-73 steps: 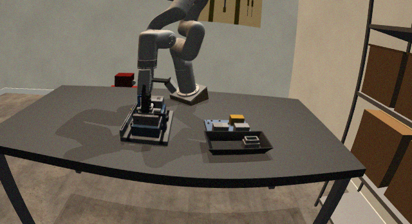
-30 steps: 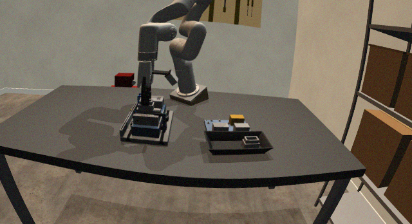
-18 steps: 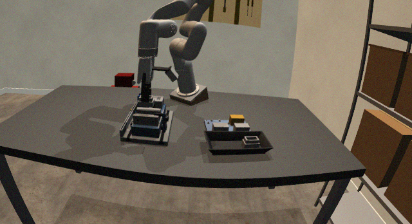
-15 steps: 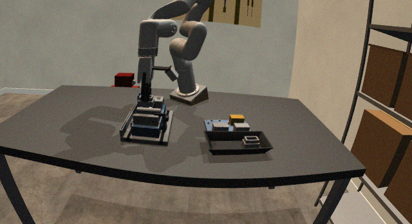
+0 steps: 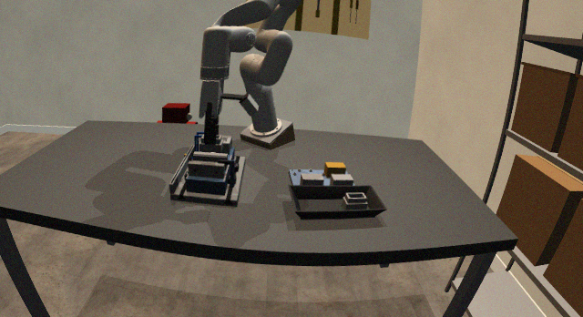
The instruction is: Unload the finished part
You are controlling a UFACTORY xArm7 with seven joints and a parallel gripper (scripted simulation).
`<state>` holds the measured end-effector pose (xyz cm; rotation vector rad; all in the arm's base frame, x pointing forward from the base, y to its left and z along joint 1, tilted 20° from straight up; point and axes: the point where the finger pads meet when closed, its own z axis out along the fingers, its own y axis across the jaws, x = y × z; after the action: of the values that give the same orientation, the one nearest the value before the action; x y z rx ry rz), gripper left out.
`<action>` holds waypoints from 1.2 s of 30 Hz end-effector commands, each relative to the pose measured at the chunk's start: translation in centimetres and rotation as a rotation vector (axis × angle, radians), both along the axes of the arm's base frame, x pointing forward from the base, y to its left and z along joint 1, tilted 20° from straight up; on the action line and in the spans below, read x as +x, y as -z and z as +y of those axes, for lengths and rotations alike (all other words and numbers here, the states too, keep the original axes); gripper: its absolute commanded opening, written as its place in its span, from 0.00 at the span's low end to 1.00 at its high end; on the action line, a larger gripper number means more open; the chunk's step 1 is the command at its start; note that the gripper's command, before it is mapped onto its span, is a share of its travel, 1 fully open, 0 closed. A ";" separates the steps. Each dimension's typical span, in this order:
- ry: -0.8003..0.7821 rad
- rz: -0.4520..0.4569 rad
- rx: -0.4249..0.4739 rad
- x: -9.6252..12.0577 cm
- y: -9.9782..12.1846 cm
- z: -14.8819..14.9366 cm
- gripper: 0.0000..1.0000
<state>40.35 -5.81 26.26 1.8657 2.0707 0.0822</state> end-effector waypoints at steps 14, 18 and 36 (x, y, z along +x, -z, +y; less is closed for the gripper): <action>-0.032 -0.009 -0.036 5.1 0.6 14.6 0.00; -0.042 -0.006 -0.034 5.5 1.4 18.5 0.00; -0.069 0.013 -0.014 4.9 4.1 28.4 0.00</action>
<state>44.97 22.47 22.02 1.7888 2.1436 0.0725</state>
